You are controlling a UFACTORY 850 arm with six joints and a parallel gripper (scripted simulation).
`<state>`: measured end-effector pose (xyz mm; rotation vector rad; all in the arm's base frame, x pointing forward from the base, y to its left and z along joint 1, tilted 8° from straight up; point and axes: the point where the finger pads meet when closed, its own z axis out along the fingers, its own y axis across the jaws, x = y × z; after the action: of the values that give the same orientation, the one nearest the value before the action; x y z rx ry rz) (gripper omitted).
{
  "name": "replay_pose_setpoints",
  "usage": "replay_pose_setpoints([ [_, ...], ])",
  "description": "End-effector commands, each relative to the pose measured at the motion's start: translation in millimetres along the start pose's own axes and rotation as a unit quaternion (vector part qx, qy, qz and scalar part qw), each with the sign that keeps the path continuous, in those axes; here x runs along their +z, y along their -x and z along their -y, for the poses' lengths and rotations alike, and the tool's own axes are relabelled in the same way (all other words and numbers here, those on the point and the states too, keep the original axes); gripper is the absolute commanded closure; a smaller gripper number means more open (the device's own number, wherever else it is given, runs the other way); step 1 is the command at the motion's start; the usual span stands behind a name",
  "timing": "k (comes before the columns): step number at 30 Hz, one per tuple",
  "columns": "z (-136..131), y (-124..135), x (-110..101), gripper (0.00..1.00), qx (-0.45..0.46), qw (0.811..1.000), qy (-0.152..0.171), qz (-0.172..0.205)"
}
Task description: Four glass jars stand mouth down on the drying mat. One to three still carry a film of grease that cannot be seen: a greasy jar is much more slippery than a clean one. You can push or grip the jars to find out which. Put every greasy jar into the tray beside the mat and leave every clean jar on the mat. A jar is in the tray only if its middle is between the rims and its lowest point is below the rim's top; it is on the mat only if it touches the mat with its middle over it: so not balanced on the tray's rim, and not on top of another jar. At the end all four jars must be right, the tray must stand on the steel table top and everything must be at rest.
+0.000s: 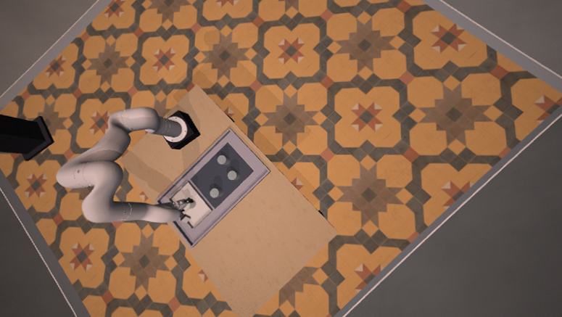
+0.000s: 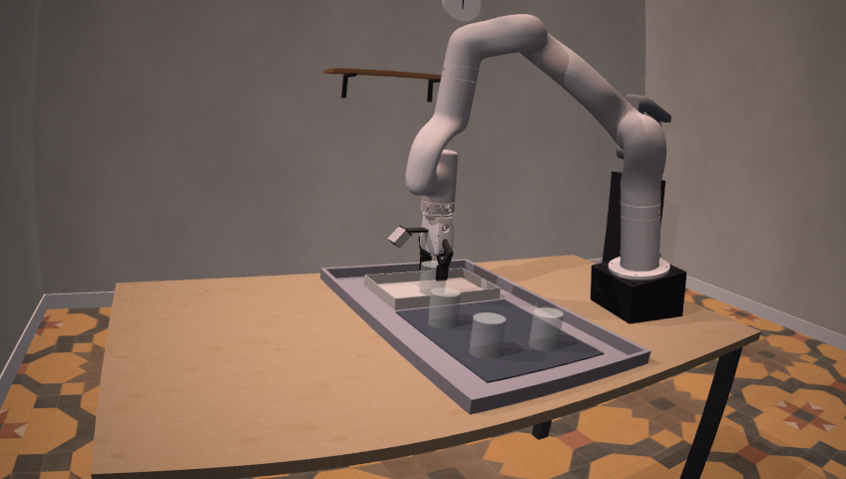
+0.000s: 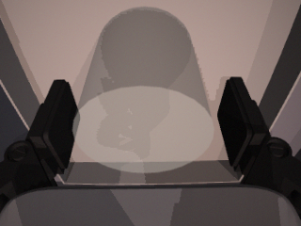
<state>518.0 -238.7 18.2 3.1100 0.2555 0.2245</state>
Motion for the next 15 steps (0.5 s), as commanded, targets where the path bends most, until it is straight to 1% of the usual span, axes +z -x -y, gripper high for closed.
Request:
replay_pose_setpoints([
  [1,-1,-1,-1,0.0,0.0,1.0,0.001,-0.001],
  [3,-1,-1,-8,0.0,0.0,1.0,0.001,-0.001],
  [5,-1,-1,-8,0.0,0.0,1.0,0.001,-0.001],
  [15,0,-1,-47,0.0,0.0,1.0,0.001,-0.001],
])
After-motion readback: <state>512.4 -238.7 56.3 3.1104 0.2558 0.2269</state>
